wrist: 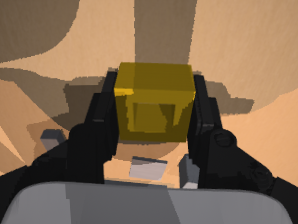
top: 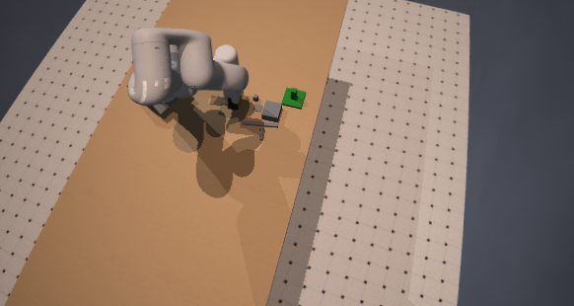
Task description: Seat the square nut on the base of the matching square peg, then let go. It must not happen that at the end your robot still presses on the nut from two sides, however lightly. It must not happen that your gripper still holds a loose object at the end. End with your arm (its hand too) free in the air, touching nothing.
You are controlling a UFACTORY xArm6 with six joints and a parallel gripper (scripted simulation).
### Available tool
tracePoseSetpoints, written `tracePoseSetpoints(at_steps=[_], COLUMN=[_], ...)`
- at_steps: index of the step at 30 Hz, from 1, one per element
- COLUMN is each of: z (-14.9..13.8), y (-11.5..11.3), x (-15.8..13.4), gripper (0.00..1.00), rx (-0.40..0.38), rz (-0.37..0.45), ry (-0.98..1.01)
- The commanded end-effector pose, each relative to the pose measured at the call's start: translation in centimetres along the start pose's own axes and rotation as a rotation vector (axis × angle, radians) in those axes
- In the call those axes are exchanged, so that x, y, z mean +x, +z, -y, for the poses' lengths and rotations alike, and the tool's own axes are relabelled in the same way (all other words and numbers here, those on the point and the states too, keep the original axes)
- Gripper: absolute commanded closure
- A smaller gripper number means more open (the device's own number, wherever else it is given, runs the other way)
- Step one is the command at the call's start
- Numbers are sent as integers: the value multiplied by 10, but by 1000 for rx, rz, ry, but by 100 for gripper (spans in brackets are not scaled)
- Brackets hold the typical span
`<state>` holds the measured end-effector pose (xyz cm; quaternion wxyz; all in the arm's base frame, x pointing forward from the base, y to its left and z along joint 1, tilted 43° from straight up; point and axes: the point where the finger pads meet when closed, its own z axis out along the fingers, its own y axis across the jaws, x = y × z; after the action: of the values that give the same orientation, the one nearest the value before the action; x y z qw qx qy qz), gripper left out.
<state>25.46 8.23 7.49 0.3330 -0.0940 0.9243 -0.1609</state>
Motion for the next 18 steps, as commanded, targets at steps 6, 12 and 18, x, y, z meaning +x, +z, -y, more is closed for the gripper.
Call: tracePoseSetpoints(at_steps=[6,12,18], z=[-1,-1,-1], y=[0,0,-1], x=[0,0,0], gripper=[100,100,100], rx=[-2,-3,-4], rz=[0,-1,-3], ry=[3,6,11])
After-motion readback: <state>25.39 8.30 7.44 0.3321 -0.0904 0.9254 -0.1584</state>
